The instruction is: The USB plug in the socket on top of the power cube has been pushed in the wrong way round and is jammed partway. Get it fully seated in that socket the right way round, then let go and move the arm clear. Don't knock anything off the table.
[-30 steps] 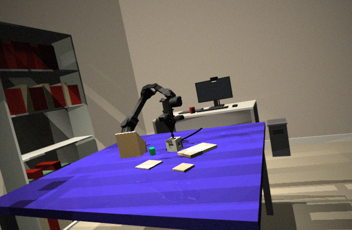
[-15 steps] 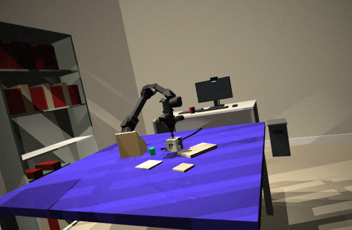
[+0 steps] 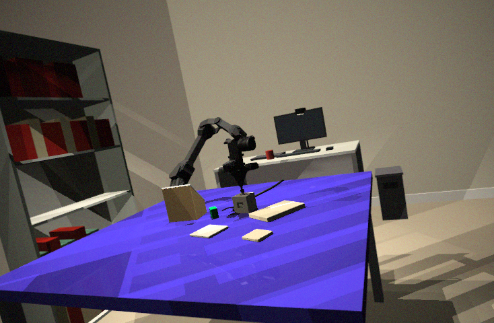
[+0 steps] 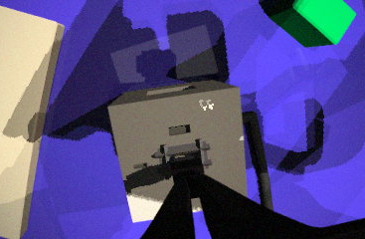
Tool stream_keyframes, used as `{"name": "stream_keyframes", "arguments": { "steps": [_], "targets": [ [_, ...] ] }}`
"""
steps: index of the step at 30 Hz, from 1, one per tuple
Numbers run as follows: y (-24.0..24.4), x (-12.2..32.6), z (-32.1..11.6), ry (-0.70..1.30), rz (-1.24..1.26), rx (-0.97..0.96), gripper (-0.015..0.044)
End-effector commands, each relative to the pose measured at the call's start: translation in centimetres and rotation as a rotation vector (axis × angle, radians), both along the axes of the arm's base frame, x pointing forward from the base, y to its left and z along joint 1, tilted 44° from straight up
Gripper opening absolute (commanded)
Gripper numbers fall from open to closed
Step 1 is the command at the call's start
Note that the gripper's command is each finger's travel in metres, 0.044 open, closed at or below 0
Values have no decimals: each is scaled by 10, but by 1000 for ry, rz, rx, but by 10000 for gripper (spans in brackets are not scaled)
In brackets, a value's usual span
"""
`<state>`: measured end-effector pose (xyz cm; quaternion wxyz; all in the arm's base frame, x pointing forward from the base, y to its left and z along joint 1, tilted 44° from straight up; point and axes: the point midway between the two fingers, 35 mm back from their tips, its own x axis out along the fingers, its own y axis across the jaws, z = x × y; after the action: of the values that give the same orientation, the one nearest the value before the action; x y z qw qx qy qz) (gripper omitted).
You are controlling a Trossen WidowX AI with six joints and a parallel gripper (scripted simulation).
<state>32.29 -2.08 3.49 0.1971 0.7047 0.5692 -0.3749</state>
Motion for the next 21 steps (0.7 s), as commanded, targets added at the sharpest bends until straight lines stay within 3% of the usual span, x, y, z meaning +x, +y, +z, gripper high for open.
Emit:
{"name": "stream_keyframes", "arguments": {
  "steps": [1, 21],
  "targets": [
    [0, 0, -1, 3, -3, -1, 0],
    [2, 0, -3, 3, -3, -1, 0]
  ]
}}
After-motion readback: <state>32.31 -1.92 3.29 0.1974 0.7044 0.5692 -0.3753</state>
